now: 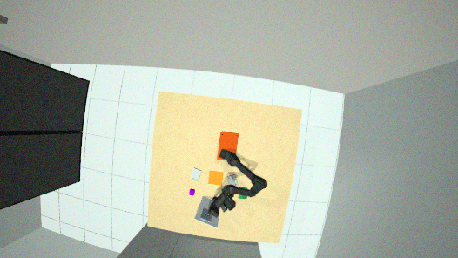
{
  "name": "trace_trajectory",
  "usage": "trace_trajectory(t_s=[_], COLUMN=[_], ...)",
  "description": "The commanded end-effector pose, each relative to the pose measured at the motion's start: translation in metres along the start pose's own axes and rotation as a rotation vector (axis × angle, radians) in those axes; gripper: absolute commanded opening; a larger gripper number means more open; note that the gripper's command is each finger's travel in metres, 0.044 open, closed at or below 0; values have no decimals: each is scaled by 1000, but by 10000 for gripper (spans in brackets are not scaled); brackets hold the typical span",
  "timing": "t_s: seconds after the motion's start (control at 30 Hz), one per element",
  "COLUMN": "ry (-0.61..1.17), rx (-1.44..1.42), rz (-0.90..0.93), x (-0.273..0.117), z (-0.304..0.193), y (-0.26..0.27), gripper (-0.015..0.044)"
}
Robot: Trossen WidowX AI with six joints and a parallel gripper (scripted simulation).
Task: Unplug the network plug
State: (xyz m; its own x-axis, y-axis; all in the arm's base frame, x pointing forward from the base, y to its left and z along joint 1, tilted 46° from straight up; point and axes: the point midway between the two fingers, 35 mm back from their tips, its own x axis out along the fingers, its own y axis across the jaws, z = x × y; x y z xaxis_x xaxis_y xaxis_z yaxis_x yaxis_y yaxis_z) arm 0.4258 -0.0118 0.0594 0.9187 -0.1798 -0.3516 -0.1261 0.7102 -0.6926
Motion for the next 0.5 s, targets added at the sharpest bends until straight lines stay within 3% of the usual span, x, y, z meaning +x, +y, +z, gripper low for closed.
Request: trace_trajectory(t_s=[0.0, 0.47], ry=[-3, -3], rx=[-4, -4], rz=[2, 2], x=[0, -3], z=[0, -1], y=[0, 0], gripper=[24, 0])
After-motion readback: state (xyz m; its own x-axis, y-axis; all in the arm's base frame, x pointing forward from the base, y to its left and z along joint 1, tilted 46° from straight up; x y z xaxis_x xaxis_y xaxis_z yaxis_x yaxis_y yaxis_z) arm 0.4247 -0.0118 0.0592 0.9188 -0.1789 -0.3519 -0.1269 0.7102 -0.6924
